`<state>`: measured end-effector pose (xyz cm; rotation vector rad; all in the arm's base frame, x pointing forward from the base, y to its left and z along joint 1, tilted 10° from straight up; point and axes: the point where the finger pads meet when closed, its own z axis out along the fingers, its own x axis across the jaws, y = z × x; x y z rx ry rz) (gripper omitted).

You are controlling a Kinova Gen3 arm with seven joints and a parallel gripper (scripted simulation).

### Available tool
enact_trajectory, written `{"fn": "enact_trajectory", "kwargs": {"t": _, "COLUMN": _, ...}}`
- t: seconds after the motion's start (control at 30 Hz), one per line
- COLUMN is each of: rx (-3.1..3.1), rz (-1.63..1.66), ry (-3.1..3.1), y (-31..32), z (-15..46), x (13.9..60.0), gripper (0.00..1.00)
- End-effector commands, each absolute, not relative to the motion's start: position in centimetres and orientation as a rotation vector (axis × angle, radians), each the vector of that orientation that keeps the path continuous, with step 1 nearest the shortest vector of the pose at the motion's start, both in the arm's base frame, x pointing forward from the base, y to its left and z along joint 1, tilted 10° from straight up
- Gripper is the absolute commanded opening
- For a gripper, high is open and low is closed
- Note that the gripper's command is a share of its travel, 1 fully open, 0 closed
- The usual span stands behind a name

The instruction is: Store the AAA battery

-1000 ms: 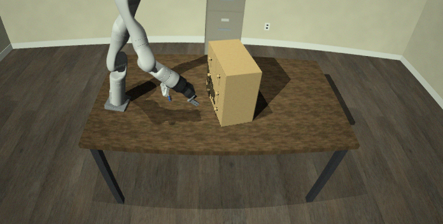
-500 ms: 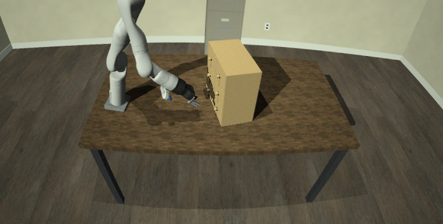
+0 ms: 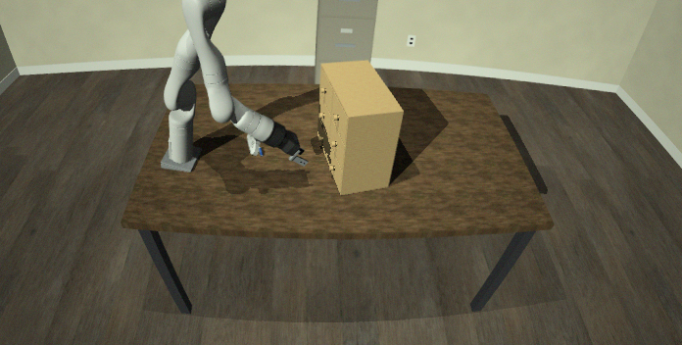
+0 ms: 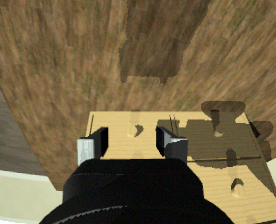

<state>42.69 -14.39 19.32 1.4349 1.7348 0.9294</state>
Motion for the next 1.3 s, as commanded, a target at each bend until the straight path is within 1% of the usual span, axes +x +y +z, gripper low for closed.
{"fn": "enact_trajectory", "kwargs": {"t": 0.0, "rx": 1.435, "rz": 0.93, "ry": 1.734, "y": -14.38, "z": 19.31, "x": 42.7, "gripper": 1.0}}
{"fn": "enact_trajectory", "kwargs": {"t": 0.1, "rx": 1.435, "rz": 0.93, "ry": 1.734, "y": -14.38, "z": 19.31, "x": 42.7, "gripper": 1.0}}
{"fn": "enact_trajectory", "kwargs": {"t": 0.13, "rx": 1.435, "rz": 0.93, "ry": 1.734, "y": -14.38, "z": 19.31, "x": 42.7, "gripper": 0.67}}
{"fn": "enact_trajectory", "kwargs": {"t": 1.27, "rx": 1.435, "rz": 0.93, "ry": 1.734, "y": -14.38, "z": 19.31, "x": 42.7, "gripper": 0.67}}
